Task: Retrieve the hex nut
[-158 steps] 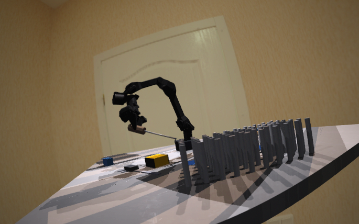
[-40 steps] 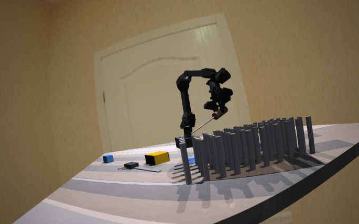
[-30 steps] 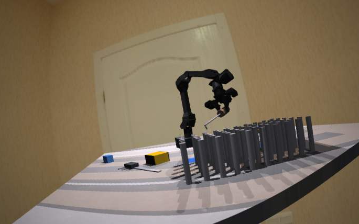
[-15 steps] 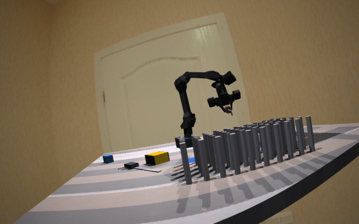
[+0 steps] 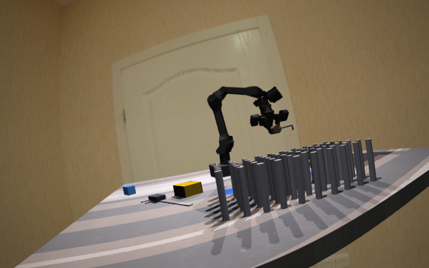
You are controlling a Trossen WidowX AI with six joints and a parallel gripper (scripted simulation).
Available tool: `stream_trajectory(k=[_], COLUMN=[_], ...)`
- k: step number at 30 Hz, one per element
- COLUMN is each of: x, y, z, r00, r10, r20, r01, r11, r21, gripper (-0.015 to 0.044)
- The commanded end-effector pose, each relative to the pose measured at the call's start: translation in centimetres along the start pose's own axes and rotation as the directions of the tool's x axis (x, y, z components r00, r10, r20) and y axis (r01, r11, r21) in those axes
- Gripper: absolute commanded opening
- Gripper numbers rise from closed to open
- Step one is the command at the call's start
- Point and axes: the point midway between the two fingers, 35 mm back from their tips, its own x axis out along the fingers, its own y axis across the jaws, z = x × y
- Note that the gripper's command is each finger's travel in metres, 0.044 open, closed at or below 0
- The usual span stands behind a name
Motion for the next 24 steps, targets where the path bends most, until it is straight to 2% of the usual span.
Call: stream_trajectory(k=[1, 24], x=[1.1, 12.7], y=[-0.2, 0.2], z=[0.5, 8.4], r00=[1.000, 1.000], r10=[0.003, 0.001], r20=[-0.007, -0.010], r01=[-0.003, -0.001], r11=[1.000, 1.000], r21=[-0.013, -0.013], gripper=[0.0000, 0.0000])
